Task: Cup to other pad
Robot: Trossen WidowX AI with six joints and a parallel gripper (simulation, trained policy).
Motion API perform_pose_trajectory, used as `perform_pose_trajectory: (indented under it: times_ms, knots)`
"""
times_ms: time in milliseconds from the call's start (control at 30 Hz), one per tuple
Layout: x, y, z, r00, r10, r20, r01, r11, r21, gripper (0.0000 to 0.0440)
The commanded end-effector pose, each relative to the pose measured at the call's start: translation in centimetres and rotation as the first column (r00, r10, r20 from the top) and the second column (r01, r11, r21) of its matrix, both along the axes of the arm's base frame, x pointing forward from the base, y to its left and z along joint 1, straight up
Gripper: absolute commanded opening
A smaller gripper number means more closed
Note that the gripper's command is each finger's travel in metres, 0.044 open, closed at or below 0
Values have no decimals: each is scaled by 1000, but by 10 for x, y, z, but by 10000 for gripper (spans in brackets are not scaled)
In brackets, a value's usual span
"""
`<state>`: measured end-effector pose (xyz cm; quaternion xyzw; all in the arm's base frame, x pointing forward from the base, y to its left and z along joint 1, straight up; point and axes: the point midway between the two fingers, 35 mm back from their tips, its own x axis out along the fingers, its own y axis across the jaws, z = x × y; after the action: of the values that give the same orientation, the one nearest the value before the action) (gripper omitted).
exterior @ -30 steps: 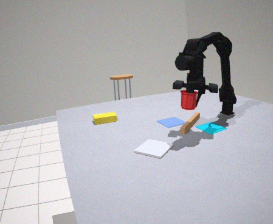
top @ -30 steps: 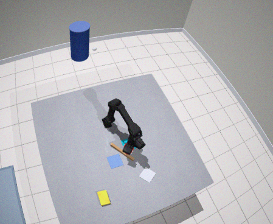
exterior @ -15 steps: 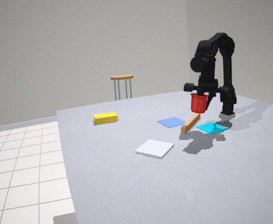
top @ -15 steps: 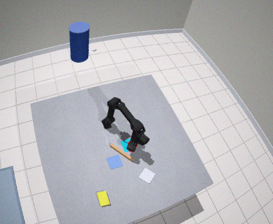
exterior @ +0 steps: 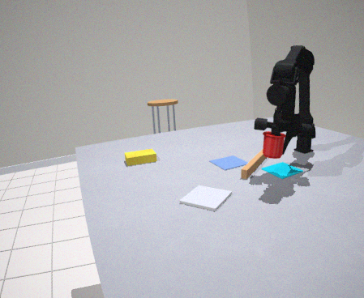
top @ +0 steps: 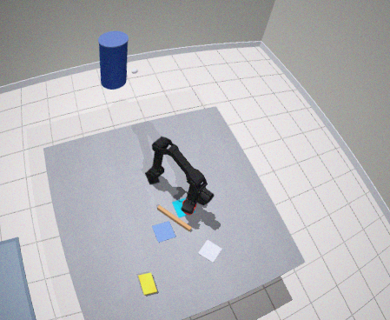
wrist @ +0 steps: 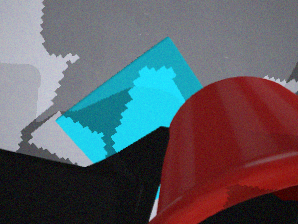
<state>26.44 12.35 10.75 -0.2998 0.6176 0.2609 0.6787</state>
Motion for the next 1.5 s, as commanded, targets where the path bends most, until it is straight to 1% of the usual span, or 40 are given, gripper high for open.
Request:
perform_pose_trajectory:
  times_ms: [0, 400, 567, 833, 967, 1067, 1467]
  knots:
    - [-7, 0, -11, 1000, -14, 3, 14, 1000, -7, 0]
    - [-25, -1, -39, 999, -47, 3, 47, 999, -10, 0]
    - [-33, -2, -50, 998, -58, 0, 58, 998, -16, 7]
    - [-32, -2, -55, 997, -77, 30, 77, 997, 8, 64]
    - [-27, -1, -49, 994, -89, 58, 87, 996, 38, 121]
    - [-25, 1, -43, 993, -91, 78, 86, 994, 66, 126]
    - [-32, 1, -29, 990, -86, 111, 71, 988, 135, 171]
